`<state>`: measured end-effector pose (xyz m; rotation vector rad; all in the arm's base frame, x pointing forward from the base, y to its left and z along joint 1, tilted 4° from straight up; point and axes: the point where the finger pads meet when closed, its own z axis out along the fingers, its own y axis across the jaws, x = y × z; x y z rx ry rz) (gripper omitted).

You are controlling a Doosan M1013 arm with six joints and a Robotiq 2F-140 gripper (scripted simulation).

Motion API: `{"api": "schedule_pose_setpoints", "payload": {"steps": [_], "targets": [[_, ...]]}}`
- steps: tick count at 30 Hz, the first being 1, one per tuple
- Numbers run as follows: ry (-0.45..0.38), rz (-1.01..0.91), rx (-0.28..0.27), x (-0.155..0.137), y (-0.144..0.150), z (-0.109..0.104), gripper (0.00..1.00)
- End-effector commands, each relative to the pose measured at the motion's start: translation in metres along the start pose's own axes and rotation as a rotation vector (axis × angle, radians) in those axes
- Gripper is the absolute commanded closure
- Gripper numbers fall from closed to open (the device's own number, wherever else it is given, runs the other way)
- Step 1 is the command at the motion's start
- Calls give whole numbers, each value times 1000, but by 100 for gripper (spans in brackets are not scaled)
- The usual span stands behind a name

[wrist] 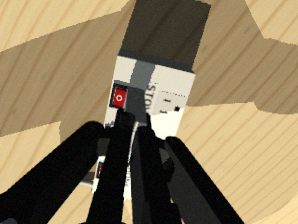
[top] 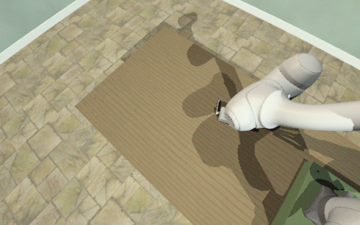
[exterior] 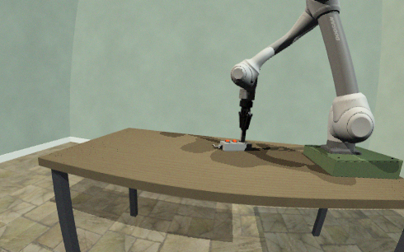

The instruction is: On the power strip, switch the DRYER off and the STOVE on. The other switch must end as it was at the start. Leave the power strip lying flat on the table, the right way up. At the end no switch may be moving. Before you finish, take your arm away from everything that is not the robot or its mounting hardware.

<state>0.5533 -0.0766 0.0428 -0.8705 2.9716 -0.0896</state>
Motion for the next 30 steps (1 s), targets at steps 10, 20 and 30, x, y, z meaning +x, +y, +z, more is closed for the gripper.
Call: {"api": "schedule_pose_setpoints", "payload": {"steps": [10, 20, 30], "targets": [[0, 0, 0, 0, 0, 3, 100], [0, 0, 0, 0, 0, 3, 100], [0, 0, 0, 0, 0, 0, 100]]}}
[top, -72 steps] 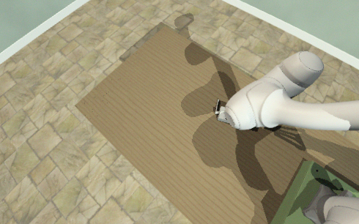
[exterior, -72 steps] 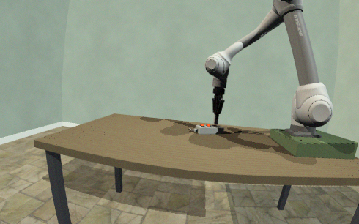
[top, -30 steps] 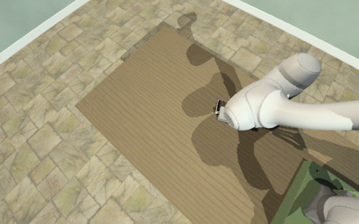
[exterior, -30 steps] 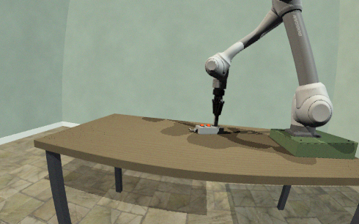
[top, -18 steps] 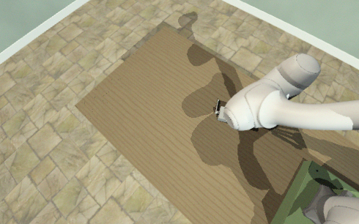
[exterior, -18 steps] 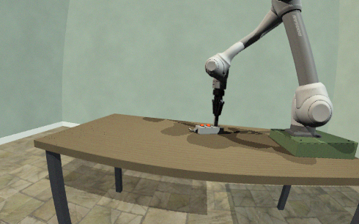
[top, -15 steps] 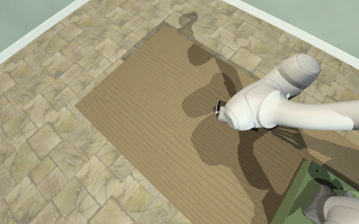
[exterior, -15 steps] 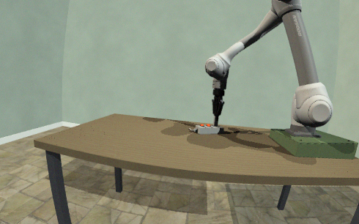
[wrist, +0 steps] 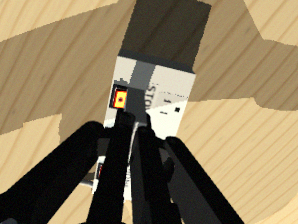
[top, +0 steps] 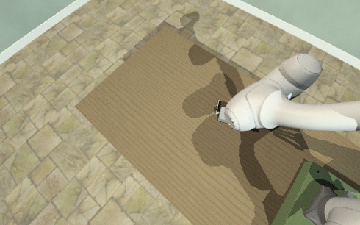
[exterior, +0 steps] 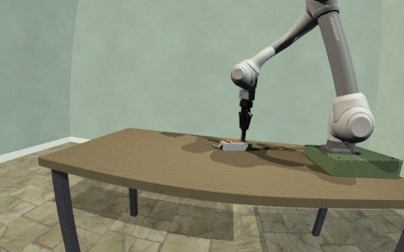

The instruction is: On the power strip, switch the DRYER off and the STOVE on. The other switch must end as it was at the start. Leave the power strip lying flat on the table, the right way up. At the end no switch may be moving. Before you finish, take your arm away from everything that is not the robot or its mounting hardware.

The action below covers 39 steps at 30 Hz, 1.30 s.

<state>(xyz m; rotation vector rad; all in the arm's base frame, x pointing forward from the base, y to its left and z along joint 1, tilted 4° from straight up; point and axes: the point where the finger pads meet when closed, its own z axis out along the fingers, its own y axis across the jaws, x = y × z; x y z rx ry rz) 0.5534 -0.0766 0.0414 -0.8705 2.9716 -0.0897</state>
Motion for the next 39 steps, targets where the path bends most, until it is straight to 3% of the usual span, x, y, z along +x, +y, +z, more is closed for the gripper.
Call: {"api": "schedule_pose_setpoints", "payload": {"steps": [1, 14, 39], "targets": [[0, 0, 0, 0, 0, -3, 100], [0, 0, 0, 0, 0, -36, 100], [0, 0, 0, -1, 0, -38, 100]]}}
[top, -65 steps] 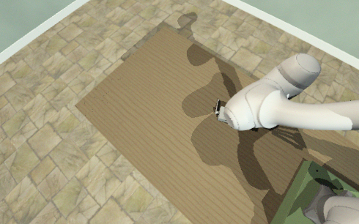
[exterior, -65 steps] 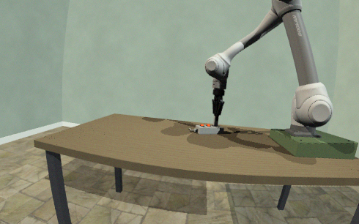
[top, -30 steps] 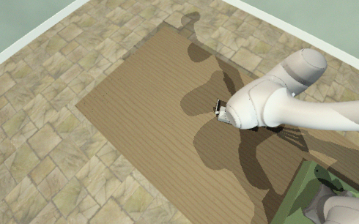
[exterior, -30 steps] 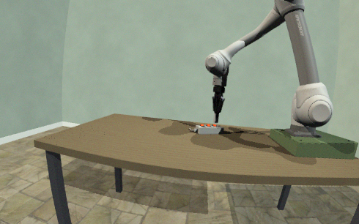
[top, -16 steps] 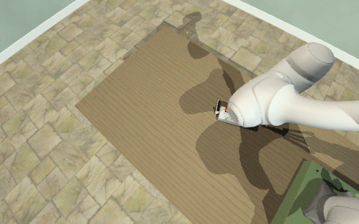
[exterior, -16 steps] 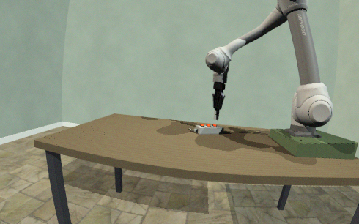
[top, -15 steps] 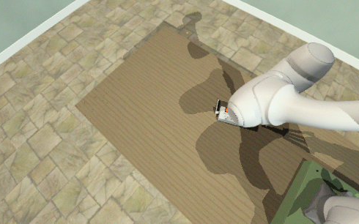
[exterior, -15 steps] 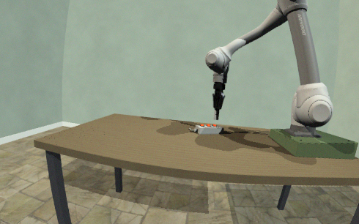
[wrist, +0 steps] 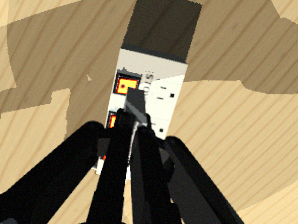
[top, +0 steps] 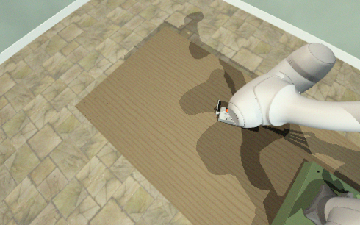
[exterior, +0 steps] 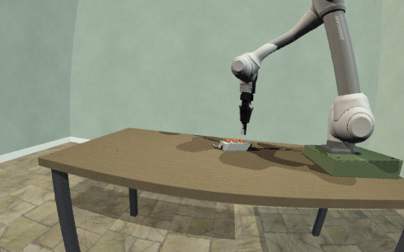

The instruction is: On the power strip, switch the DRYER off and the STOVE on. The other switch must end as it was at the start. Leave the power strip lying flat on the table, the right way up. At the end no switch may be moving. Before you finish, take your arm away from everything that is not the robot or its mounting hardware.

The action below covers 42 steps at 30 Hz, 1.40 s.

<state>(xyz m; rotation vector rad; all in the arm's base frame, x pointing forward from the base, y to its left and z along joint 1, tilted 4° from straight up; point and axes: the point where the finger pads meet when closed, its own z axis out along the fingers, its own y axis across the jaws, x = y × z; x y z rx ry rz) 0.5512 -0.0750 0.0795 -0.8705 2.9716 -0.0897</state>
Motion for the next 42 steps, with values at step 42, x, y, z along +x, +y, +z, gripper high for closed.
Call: {"api": "schedule_pose_setpoints", "payload": {"steps": [42], "targets": [[0, 0, 0, -46, -13, -14, 100]]}}
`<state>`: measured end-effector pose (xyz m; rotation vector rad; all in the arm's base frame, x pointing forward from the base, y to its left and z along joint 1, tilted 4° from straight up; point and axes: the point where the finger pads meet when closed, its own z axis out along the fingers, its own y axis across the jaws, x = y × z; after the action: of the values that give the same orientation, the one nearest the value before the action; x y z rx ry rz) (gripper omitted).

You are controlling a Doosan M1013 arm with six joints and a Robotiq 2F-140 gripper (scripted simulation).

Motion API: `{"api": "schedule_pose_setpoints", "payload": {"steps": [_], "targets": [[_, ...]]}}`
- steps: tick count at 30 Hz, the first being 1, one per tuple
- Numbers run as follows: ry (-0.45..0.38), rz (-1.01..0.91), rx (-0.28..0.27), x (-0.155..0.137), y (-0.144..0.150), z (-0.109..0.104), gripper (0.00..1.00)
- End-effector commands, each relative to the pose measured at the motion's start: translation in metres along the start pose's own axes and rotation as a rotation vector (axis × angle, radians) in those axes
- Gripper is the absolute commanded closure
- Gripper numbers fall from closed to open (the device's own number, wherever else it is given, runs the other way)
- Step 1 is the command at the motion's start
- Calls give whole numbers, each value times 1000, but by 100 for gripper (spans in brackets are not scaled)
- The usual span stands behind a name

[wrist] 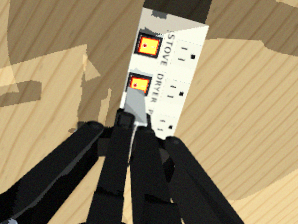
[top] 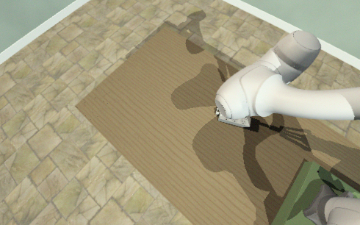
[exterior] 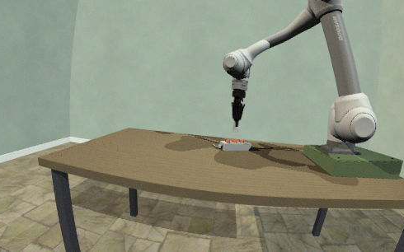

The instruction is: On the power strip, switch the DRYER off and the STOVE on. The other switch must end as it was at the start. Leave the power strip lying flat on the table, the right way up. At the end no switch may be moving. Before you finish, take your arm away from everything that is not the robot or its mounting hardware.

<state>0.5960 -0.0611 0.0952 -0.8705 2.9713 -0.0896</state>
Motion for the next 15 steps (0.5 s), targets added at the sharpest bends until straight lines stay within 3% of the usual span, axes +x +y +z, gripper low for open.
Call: {"api": "schedule_pose_setpoints", "payload": {"steps": [1, 15], "targets": [[0, 0, 0, 0, 0, 0, 100], [0, 0, 0, 0, 0, 3, 100]]}}
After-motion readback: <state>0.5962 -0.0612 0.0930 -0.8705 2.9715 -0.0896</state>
